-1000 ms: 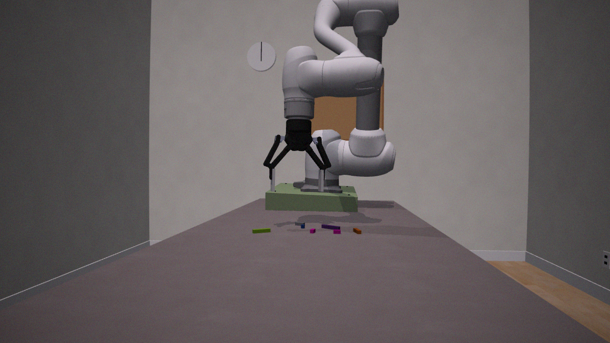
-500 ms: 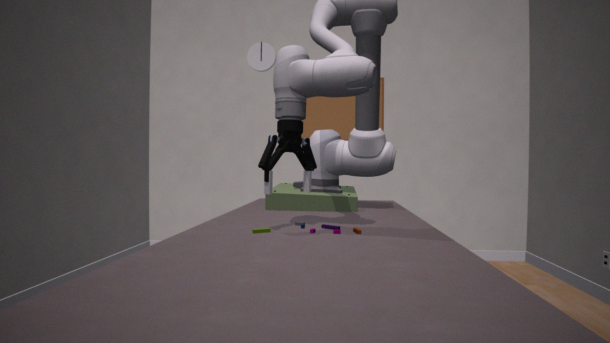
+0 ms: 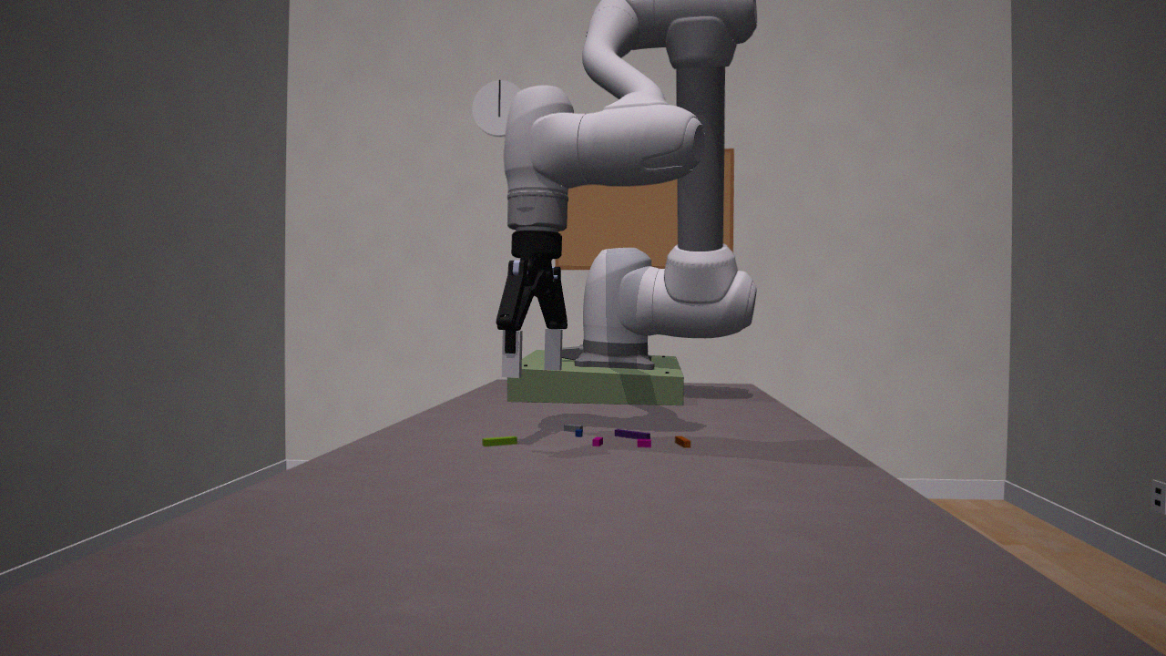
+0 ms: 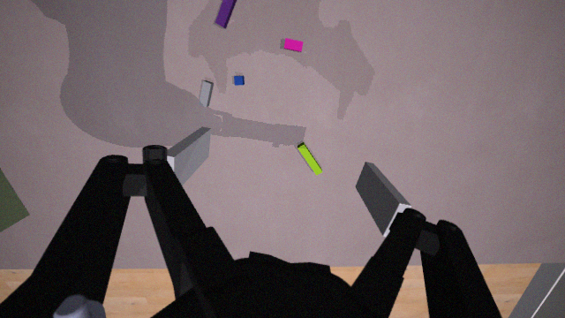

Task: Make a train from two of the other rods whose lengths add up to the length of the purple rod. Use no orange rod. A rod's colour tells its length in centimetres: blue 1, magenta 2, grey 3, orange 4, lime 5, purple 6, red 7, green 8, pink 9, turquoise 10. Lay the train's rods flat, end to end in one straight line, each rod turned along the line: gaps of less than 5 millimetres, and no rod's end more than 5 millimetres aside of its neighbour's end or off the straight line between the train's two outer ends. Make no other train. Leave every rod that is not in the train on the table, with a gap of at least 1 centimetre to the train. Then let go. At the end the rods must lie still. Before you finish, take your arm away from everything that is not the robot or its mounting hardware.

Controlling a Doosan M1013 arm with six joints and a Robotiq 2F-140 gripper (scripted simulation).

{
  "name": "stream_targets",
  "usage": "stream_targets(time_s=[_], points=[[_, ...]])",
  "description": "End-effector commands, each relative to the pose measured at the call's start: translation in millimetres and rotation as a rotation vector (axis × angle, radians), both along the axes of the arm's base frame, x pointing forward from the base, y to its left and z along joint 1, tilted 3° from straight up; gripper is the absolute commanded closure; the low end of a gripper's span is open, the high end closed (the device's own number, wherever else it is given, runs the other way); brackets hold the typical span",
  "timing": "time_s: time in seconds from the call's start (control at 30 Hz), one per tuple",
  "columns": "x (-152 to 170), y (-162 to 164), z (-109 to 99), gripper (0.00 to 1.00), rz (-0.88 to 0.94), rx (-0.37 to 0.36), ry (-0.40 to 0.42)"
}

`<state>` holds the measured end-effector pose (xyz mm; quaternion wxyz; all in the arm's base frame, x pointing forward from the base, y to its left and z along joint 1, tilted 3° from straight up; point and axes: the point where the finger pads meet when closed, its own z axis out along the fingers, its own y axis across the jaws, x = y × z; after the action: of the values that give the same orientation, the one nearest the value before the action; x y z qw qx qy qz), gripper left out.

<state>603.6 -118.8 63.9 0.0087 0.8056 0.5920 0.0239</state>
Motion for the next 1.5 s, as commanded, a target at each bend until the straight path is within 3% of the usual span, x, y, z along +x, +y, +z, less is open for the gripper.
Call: stream_targets(time_s=[0.0, 0.17, 0.63, 0.9, 0.93, 1.47], points=[[6, -9, -2, 0.00, 0.167, 0.008, -0.006], [10, -14, -3, 0.00, 0.265, 0.003, -0.008], [27, -42, -9, 0.00, 0.760, -0.022, -0.019], [29, -45, -10, 0.00, 0.811, -0.025, -0.021], [29, -45, -10, 0.85, 0.811, -0.025, -0.021], [29, -45, -10, 0.85, 0.811, -0.025, -0.021]])
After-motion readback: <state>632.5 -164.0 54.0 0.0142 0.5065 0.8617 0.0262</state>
